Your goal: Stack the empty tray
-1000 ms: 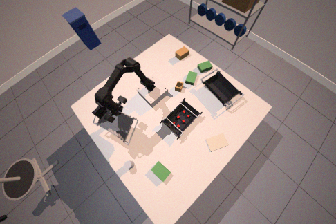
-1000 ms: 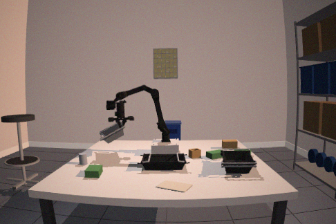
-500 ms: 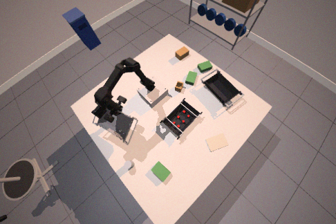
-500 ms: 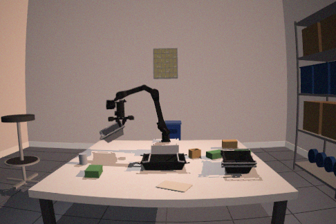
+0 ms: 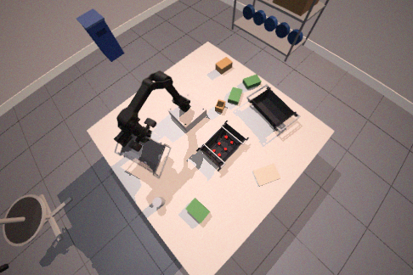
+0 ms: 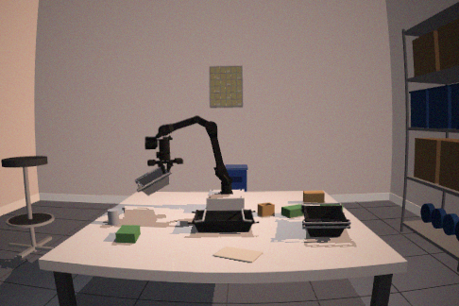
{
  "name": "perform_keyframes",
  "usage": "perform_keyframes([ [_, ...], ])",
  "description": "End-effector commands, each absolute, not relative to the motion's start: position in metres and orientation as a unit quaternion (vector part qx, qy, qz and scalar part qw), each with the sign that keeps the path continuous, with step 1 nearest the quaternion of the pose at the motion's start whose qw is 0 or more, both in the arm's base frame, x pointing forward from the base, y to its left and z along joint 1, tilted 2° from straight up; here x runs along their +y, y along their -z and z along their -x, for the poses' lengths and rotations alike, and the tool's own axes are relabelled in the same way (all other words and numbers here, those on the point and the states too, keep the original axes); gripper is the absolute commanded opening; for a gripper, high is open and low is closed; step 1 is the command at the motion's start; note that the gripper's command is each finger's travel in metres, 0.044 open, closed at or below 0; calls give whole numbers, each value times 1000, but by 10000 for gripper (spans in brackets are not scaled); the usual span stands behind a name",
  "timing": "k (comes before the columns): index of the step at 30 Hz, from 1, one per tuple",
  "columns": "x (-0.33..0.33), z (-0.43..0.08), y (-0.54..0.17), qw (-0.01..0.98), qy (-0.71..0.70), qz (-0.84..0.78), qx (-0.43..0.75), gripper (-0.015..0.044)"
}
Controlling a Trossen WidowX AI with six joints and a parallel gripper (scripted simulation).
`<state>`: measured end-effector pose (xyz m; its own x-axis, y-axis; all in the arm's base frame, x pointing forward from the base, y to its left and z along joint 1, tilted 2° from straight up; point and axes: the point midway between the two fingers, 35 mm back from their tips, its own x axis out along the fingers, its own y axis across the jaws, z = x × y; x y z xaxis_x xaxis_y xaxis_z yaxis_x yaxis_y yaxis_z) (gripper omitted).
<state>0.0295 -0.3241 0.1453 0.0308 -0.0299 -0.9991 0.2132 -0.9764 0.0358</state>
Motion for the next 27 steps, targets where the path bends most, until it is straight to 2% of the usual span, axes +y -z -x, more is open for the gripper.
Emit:
perform_keyframes([
  [1, -325, -43, -149, 108, 691, -711, 74, 0],
  [27, -295, -138, -150, 207, 672, -690, 173, 0],
])
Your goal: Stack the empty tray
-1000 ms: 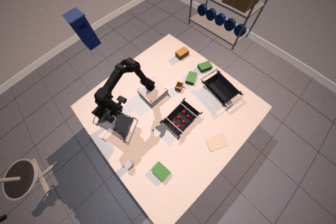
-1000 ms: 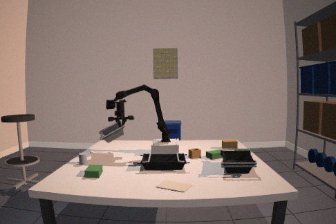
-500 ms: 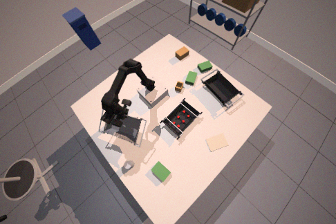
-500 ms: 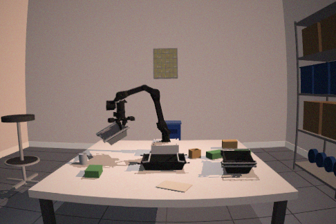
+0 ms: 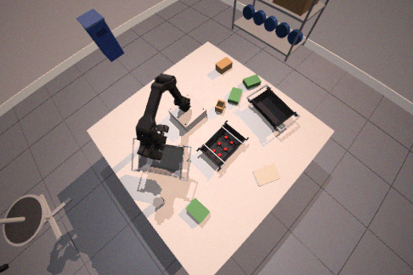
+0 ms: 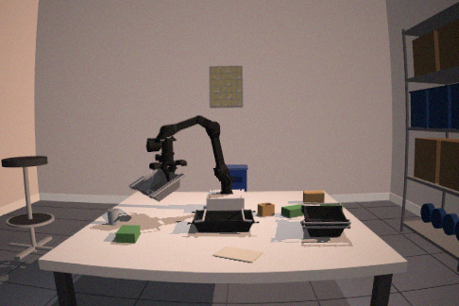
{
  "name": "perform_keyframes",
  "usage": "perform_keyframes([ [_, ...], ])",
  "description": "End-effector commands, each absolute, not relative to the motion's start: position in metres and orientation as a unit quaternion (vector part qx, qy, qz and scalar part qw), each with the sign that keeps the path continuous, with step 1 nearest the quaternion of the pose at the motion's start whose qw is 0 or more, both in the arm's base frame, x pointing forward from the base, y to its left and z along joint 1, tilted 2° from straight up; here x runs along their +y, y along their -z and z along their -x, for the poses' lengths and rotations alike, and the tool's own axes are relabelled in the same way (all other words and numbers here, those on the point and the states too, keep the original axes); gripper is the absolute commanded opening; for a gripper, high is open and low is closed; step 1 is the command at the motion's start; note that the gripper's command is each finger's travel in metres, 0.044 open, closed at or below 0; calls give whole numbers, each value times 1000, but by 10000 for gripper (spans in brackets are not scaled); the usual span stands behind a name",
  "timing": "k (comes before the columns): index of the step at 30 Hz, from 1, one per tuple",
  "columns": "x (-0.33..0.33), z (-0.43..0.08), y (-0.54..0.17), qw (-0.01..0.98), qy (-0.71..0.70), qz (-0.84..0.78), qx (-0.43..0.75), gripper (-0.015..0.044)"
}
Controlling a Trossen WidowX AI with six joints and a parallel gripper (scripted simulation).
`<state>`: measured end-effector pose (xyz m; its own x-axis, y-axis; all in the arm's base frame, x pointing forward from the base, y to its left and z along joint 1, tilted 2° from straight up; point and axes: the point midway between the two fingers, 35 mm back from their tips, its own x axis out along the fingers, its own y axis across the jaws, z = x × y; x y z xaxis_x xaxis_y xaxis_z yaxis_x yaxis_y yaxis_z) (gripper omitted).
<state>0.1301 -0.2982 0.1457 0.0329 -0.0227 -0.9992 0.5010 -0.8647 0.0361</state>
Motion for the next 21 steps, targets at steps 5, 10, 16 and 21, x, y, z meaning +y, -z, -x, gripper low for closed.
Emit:
perform_keyframes([
  [5, -287, -155, -150, 225, 666, -684, 192, 0],
  [10, -277, -172, -150, 244, 660, -678, 210, 0],
  [16, -264, -190, -151, 266, 653, -670, 232, 0],
  [21, -252, -205, -151, 284, 646, -663, 250, 0],
])
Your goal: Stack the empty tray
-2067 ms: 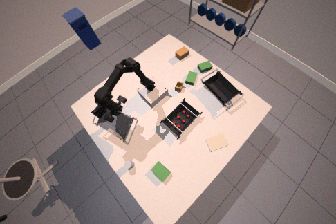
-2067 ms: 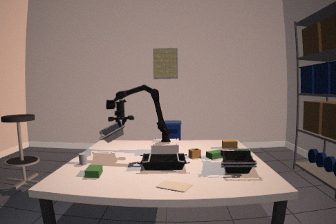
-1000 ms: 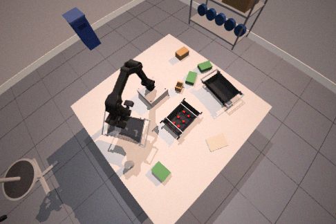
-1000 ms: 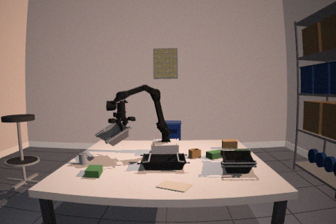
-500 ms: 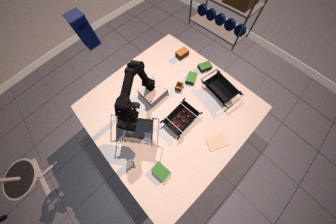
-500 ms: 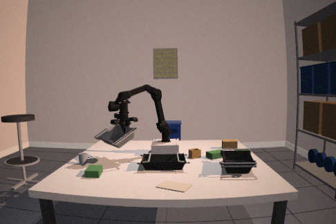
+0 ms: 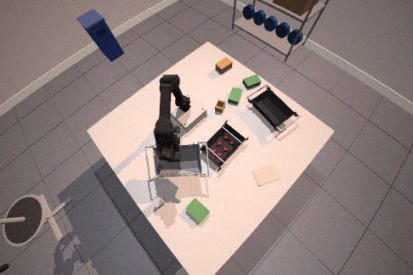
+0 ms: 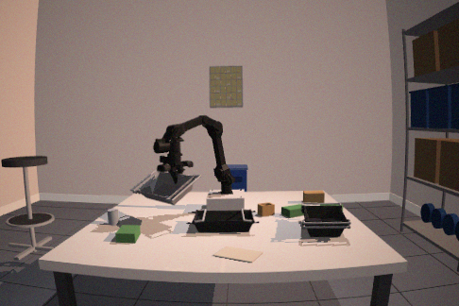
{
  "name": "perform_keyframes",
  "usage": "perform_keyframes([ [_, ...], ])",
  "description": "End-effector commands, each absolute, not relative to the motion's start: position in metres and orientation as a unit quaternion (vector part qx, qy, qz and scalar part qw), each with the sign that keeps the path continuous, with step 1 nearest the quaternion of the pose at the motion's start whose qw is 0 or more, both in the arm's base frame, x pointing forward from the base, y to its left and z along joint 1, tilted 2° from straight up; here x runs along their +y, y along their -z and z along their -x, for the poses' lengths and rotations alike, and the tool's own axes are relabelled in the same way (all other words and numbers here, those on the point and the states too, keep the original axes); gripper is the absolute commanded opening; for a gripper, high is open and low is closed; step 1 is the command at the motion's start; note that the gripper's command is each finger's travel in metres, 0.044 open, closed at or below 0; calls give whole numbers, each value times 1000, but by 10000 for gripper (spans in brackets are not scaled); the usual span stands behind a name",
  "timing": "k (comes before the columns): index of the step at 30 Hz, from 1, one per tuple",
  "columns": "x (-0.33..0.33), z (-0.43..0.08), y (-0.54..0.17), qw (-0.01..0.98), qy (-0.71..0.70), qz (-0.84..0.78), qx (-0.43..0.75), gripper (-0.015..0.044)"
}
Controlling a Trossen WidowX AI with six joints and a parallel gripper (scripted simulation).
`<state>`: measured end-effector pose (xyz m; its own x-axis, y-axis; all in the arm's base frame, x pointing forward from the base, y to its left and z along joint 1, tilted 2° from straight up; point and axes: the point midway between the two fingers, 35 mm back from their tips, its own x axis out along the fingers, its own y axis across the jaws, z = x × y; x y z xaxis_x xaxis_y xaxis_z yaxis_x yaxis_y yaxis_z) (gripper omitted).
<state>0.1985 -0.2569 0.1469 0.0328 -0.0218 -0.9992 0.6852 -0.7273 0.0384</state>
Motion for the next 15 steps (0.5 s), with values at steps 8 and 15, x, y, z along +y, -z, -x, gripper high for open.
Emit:
perform_keyframes([
  [8, -231, -228, -151, 313, 634, -651, 278, 0],
  [15, -211, -246, -151, 337, 622, -639, 302, 0],
])
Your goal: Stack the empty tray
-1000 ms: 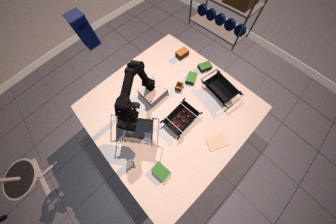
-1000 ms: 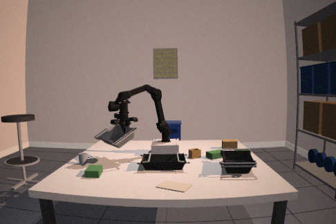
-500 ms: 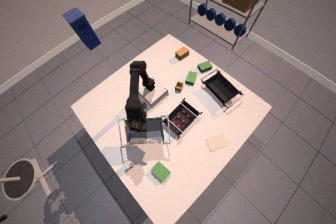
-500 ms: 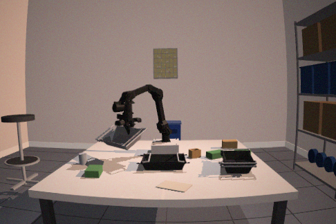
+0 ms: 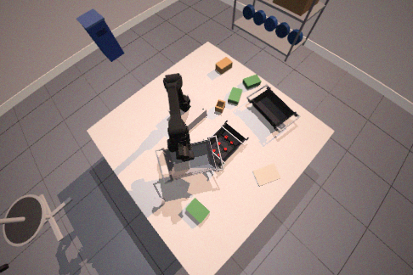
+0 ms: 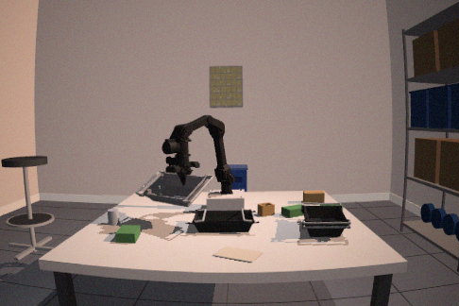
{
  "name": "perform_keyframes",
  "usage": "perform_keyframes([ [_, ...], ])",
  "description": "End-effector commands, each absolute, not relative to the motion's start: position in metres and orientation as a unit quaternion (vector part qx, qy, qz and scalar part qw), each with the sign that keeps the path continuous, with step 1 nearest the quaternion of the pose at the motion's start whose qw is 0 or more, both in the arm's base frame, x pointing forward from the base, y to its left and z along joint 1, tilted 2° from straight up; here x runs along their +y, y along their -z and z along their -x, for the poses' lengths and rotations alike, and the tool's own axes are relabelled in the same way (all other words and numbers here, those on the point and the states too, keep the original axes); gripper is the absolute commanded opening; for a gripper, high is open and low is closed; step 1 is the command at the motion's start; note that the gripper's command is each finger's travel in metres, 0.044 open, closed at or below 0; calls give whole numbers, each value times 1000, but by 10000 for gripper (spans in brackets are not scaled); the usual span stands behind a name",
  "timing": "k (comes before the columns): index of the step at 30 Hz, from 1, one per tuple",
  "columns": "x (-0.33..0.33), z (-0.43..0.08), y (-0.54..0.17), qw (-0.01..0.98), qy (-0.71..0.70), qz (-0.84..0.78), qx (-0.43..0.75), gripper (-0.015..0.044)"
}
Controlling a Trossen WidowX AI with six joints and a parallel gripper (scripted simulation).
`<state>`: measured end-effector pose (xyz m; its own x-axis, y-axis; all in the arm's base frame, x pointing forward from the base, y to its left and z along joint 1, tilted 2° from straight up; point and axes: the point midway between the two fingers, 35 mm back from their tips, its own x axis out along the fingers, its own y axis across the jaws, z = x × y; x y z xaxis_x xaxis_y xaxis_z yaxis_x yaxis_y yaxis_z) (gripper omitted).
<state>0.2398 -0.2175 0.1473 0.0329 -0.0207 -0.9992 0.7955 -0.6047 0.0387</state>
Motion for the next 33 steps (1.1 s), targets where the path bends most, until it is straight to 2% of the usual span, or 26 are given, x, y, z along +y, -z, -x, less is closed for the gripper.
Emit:
perform_keyframes([
  [1, -209, -248, -151, 341, 620, -637, 306, 0],
  [33, -102, -306, -152, 447, 554, -571, 409, 0],
])
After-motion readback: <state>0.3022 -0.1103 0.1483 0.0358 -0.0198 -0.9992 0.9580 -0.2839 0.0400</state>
